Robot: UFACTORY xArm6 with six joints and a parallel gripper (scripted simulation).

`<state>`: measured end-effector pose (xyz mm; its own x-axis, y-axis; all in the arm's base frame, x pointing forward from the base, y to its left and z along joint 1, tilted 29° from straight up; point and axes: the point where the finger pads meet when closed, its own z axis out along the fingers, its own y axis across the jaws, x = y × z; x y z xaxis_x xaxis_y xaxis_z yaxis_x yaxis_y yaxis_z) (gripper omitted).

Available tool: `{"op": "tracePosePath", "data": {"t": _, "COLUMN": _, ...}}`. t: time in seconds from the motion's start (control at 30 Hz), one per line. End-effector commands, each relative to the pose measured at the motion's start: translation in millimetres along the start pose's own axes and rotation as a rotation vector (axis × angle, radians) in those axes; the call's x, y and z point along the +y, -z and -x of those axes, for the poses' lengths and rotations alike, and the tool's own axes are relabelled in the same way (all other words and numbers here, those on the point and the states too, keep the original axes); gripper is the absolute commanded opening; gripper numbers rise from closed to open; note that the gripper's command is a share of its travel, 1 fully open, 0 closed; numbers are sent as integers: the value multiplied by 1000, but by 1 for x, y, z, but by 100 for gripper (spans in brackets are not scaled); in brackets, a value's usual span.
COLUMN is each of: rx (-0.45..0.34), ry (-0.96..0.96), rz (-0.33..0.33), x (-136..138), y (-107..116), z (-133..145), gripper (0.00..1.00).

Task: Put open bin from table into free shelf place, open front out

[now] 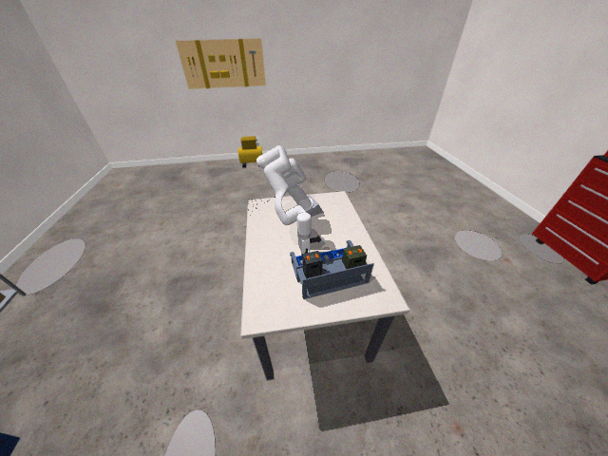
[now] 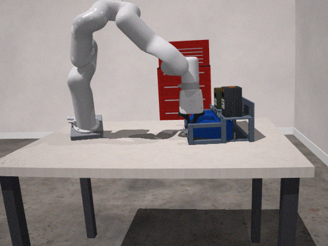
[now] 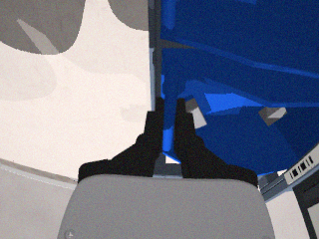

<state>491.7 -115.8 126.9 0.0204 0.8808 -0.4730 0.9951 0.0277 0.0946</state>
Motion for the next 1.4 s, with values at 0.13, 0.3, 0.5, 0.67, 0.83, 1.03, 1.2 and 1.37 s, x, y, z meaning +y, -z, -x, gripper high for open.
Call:
{"op": "tracePosePath", "data": {"t": 0.13, "rx": 0, "ry": -1, "rz": 4, "x": 8, "y": 2, "z": 0, "gripper": 0}}
{"op": "tracePosePath", "data": {"t": 0.3, "rx": 0, "ry": -1, "rz": 4, "x": 8, "y": 2, "z": 0, "gripper": 0}}
{"op": "tracePosePath", "data": {"t": 0.5, "rx": 0, "ry": -1, "rz": 4, "x": 8, "y": 2, "z": 0, "gripper": 0}}
{"op": "tracePosePath", "data": {"t": 0.67, "rx": 0, "ry": -1, "rz": 4, "x": 8, "y": -6, "z": 0, "gripper": 0}}
{"op": "tracePosePath", "data": {"t": 0.83, "rx": 0, "ry": -1, "rz": 4, "x": 8, "y": -6, "z": 0, "gripper": 0}}
{"op": "tracePosePath", "data": {"t": 1.03, "rx": 0, "ry": -1, "rz": 4, "x": 8, "y": -6, "z": 0, "gripper": 0}}
{"op": "tracePosePath", "data": {"t": 1.2, "rx": 0, "ry": -1, "rz": 4, "x": 8, "y": -13, "z": 0, "gripper": 0}}
{"op": "tracePosePath", "data": {"t": 1.37, "rx": 0, "ry": -1, "rz": 4, "x": 8, "y": -14, "z": 0, "gripper": 0}}
